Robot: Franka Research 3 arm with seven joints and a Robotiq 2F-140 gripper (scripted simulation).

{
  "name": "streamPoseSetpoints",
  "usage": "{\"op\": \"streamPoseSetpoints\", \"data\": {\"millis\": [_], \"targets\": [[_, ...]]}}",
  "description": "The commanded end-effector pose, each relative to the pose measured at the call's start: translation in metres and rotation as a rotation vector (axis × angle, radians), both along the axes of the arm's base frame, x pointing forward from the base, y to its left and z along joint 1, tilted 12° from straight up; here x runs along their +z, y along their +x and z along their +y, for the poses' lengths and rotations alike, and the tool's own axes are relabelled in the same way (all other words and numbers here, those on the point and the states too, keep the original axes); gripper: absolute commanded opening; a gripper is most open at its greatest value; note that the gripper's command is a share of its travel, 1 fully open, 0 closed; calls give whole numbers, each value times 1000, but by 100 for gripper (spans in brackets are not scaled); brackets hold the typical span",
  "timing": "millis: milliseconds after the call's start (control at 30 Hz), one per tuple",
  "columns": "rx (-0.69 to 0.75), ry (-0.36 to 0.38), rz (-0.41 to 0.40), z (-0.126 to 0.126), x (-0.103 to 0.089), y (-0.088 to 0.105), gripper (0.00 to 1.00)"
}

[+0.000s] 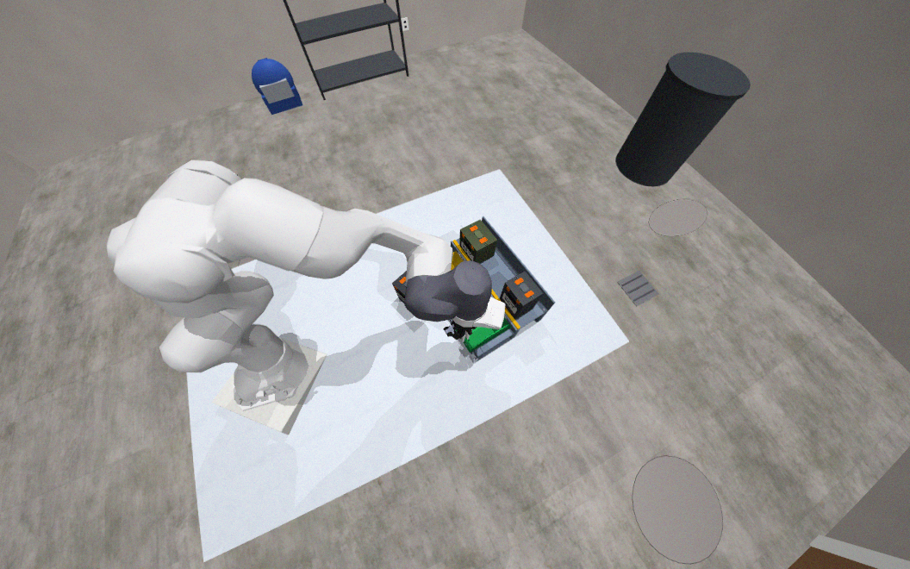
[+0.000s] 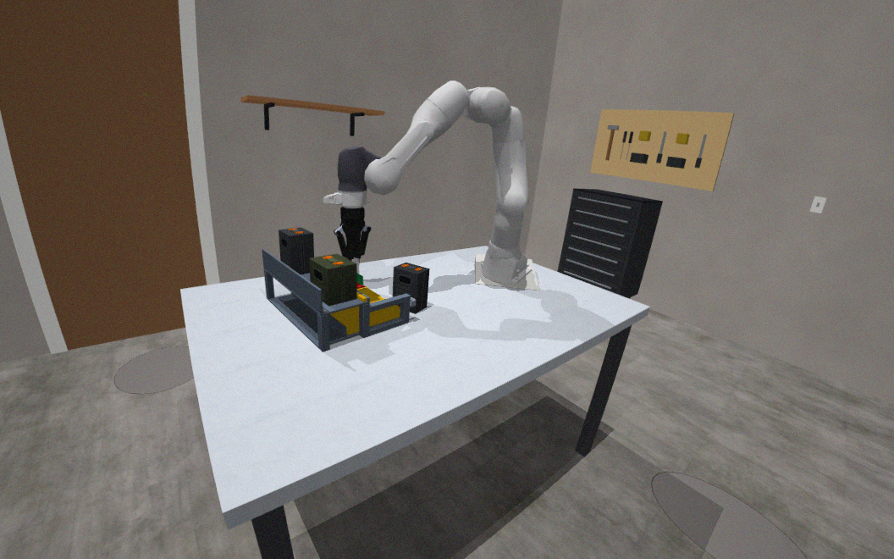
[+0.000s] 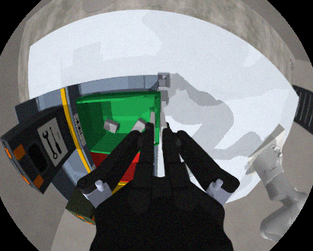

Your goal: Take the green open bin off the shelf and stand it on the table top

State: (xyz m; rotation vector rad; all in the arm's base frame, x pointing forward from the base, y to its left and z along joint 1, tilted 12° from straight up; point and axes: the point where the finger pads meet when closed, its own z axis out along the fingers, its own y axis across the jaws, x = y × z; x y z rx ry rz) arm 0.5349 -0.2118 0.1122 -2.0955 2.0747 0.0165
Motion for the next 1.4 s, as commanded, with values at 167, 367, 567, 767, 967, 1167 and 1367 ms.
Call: {"op": "streamPoseSetpoints", "data": {"millis": [167, 367, 567, 767, 967, 1167, 1367], "targets": [[8, -10, -23, -3, 1, -14, 0], [8, -10, -23, -3, 1, -14, 0], [8, -10, -23, -2, -6, -47, 0], [8, -10, -23, -2, -6, -47, 0], [8, -10, -23, -2, -6, -47, 0], [8, -10, -23, -1, -13, -79, 0], [8, -10, -23, -1, -13, -79, 0]]}}
